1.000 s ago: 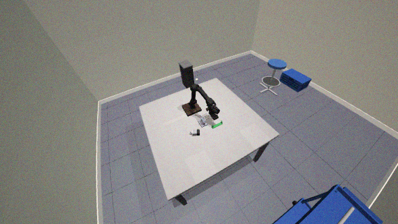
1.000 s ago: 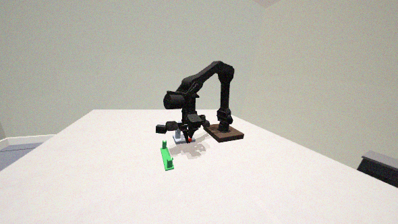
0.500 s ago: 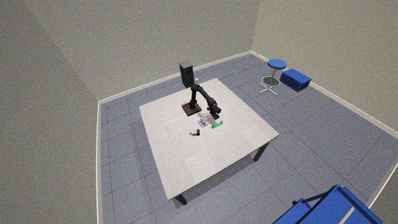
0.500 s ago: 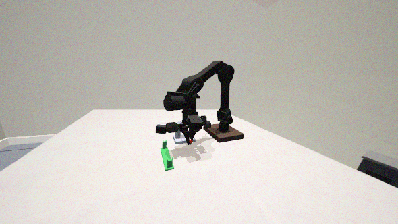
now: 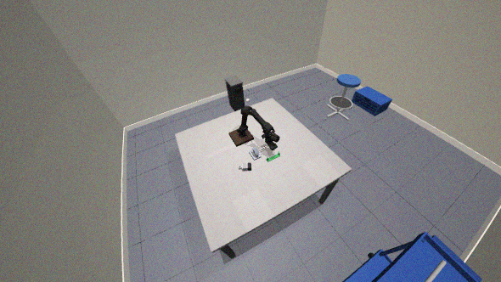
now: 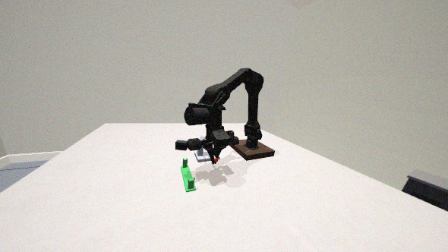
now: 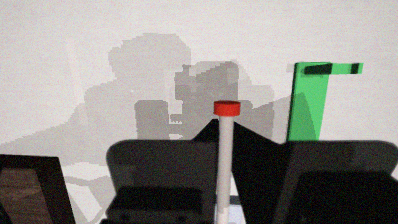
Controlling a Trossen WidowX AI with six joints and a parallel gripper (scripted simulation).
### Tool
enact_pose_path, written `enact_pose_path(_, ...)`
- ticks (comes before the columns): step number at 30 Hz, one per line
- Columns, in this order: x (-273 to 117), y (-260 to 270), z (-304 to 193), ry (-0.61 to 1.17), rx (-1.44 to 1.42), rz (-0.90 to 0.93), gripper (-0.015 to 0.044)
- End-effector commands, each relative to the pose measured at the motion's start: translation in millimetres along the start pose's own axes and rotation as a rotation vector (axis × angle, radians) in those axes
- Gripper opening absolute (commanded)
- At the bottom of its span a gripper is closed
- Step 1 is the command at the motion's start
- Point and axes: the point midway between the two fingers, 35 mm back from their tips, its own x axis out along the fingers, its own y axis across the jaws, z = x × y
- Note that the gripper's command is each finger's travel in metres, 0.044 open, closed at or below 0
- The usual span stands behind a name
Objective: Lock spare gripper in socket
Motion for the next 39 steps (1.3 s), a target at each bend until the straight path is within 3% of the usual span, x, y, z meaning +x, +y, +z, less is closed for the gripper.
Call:
enact_pose_path(1, -2.3, -1.5, 3.5, -0.001, 0.004, -0.004, 0.0)
enact_pose_path(25, -4.6, -1.3, 21.6, 0.002, 0.006, 0.015, 0.0)
enact_pose_path(39, -26.1, 3.9, 22.1, 0.013, 0.004, 0.034, 0.0)
